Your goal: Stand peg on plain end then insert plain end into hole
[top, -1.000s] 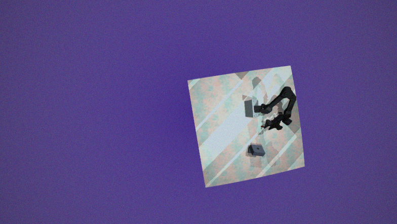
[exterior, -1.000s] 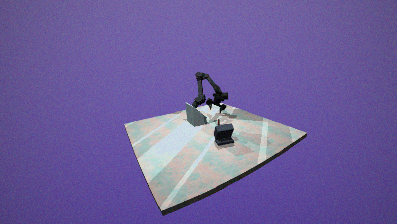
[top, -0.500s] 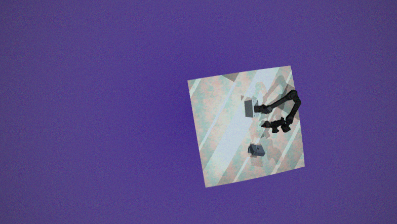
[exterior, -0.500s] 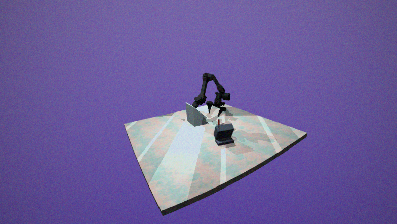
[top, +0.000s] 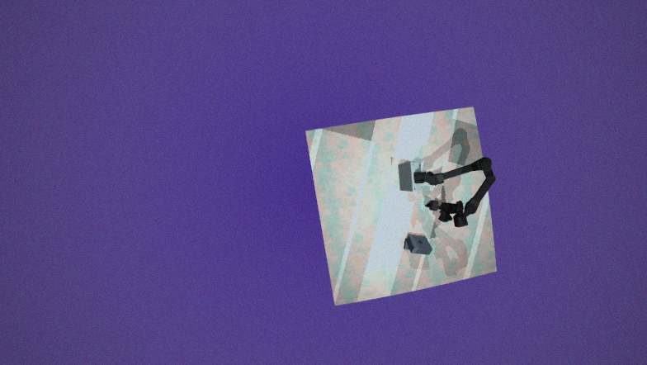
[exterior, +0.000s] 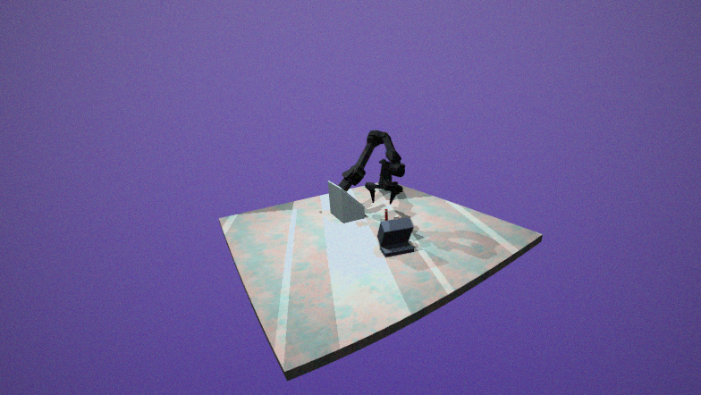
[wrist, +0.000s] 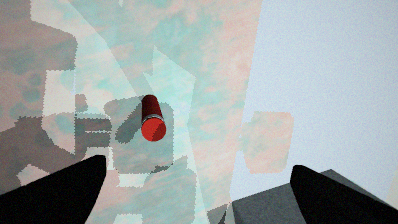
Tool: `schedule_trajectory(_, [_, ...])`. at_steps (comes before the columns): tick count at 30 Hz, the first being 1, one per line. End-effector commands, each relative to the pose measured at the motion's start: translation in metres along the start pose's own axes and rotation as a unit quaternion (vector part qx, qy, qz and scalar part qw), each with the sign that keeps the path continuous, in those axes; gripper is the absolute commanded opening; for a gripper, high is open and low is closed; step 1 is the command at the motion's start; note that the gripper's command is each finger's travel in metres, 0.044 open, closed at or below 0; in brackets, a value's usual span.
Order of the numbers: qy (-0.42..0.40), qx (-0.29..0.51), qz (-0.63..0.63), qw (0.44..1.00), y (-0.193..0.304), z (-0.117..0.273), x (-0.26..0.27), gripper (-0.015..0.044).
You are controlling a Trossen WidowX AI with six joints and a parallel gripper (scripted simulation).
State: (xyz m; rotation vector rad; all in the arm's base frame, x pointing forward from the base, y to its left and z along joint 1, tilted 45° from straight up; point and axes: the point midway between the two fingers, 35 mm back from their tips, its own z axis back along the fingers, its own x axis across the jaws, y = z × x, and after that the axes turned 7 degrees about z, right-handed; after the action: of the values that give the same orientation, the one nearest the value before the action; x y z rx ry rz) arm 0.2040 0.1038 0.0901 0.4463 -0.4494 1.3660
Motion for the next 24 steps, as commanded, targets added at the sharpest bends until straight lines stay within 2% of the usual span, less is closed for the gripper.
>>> schedule_trajectory(1, [-0.06,0.018,-0.01,0.998,-0.0081,0.0067,0.0065,0.044])
schedule_trajectory(4, [-0.097,0.025,-0.017,0.995,-0.0136,0.0113,0.0098,0.044])
schedule_trajectory(14, [-0.1,0.025,-0.016,0.995,-0.0141,0.0117,0.01,0.044])
schedule_trajectory(24, [-0.102,0.014,0.103,0.989,-0.0139,0.0101,0.0103,0.044])
